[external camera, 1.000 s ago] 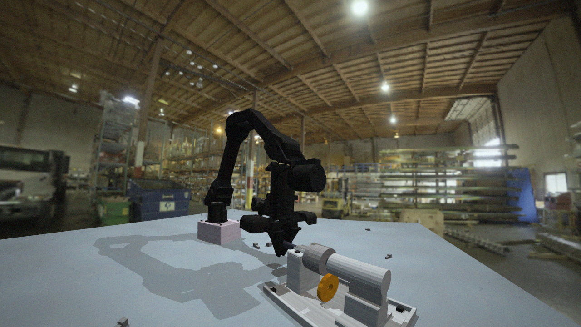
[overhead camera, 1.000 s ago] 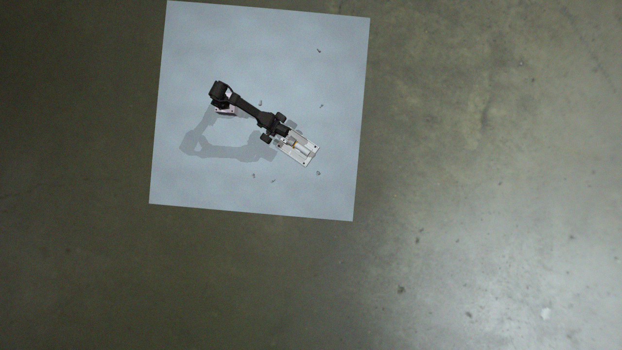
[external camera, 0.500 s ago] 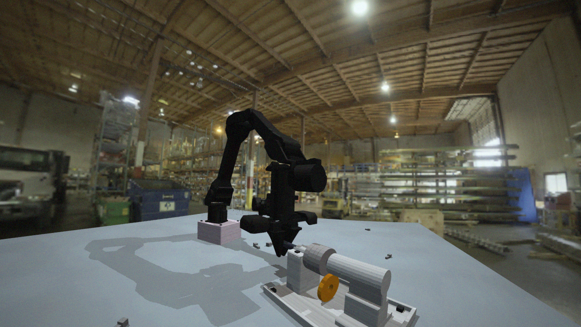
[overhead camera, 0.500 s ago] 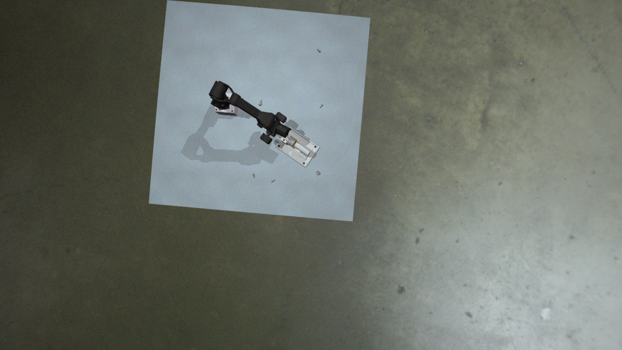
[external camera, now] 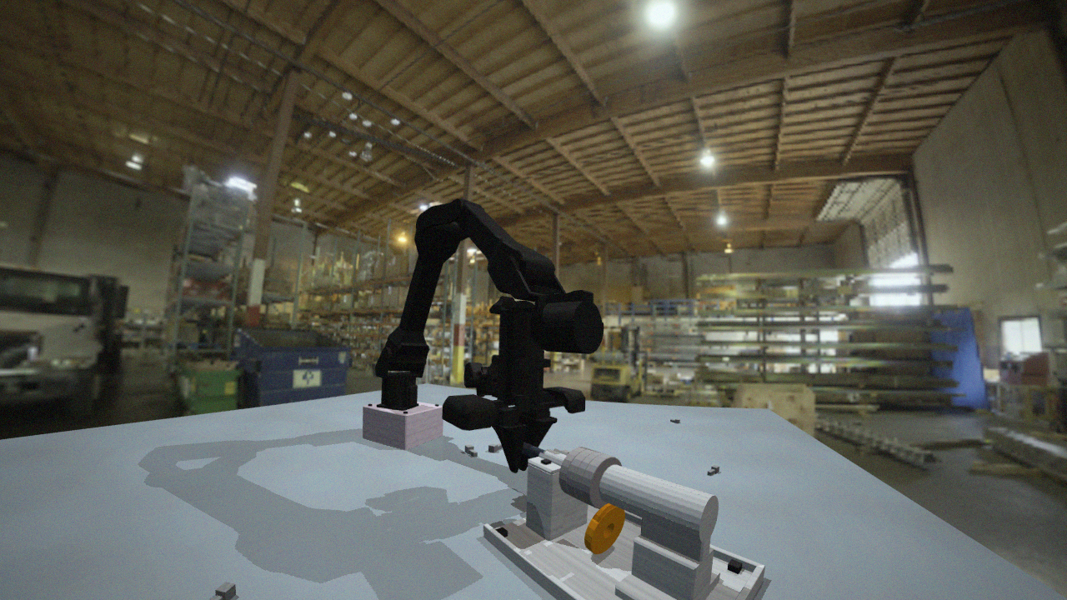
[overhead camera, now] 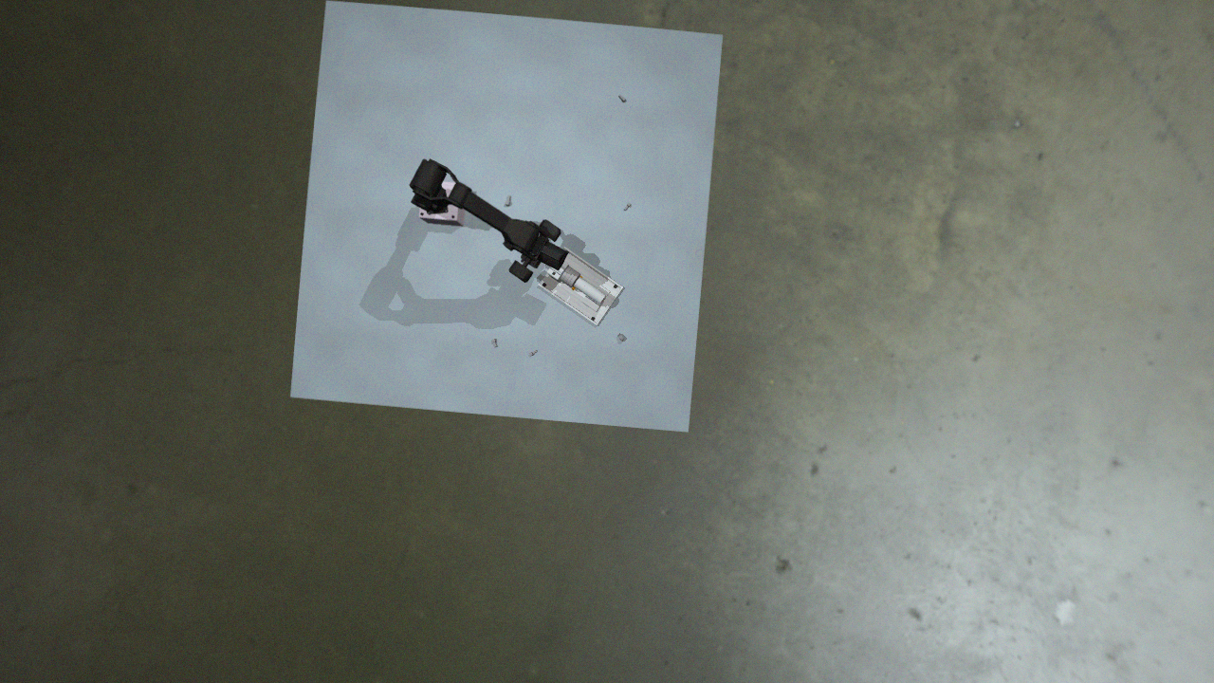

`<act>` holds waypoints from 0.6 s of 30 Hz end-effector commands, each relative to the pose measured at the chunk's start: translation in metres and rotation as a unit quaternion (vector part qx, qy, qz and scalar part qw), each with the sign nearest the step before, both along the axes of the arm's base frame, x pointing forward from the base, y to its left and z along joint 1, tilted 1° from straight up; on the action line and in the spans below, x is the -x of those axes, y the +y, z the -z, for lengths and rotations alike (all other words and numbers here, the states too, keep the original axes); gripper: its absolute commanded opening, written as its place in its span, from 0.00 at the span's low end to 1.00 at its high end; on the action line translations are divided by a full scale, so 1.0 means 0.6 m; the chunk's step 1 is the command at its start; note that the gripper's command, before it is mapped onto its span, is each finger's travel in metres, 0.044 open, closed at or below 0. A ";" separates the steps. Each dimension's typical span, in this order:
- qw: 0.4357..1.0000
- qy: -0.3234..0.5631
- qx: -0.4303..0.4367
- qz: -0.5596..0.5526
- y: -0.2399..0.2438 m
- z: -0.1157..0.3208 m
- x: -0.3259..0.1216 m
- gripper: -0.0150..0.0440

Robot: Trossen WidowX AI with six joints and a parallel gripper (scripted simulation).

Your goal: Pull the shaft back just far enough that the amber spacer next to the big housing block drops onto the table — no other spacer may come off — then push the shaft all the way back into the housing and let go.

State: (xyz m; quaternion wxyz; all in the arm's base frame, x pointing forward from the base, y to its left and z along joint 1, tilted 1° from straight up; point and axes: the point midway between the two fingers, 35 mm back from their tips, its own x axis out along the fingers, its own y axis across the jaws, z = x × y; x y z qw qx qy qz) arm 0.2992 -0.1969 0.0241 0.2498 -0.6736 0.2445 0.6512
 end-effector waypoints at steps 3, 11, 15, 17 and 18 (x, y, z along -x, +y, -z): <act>1.000 0.000 0.001 0.000 -0.004 0.001 -0.004 0.25; 1.000 0.000 0.001 0.000 -0.008 0.001 -0.008 0.25; 1.000 0.000 0.002 0.000 -0.009 0.000 -0.010 0.25; 1.000 0.000 0.002 0.000 -0.010 0.000 -0.011 0.25; 1.000 0.000 0.002 0.000 -0.011 0.000 -0.011 0.25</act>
